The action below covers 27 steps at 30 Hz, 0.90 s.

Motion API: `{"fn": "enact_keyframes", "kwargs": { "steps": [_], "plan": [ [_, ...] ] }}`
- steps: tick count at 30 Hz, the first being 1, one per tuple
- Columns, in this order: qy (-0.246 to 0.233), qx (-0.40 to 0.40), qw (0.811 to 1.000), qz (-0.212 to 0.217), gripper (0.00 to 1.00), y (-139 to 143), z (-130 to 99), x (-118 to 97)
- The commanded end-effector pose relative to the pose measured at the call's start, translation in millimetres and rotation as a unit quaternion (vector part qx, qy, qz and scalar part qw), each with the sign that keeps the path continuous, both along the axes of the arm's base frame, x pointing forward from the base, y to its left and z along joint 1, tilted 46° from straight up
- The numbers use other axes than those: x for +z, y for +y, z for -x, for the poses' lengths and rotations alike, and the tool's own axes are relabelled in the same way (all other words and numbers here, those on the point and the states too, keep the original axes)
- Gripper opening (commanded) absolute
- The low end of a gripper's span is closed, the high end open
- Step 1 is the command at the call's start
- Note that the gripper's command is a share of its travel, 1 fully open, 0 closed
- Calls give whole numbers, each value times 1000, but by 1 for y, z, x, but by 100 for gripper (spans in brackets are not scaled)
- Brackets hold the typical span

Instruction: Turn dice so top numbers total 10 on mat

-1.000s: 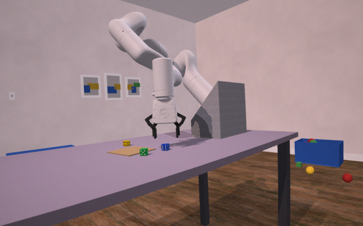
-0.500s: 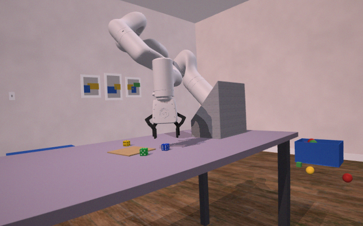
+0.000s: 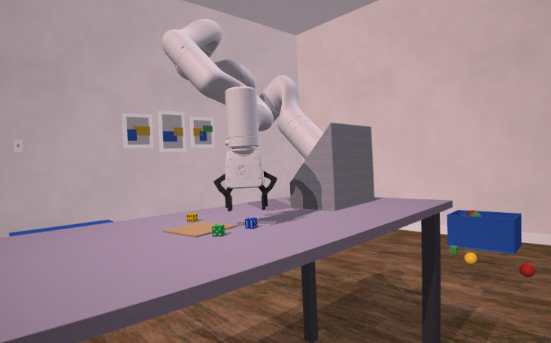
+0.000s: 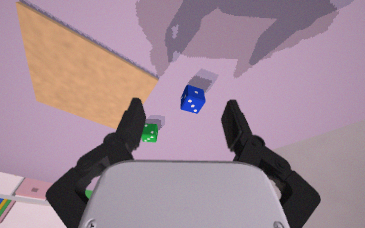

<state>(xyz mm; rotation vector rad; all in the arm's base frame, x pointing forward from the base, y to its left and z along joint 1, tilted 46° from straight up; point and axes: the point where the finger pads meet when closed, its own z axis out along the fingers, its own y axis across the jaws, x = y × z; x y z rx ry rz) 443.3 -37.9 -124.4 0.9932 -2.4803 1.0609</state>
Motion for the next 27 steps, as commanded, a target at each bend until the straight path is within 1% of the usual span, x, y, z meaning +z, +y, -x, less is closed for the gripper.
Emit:
{"fn": "enact_keyframes", "kwargs": {
  "steps": [1,5,8,14,27],
  "plan": [
    [0,0,1000,0,100,2,-34,0],
    [0,0,1000,0,100,3,-66,-1],
    [0,0,1000,0,100,4,-81,-1],
    [0,0,1000,0,100,4,-87,-1],
    [0,0,1000,0,100,4,-87,-1]
  ]
}}
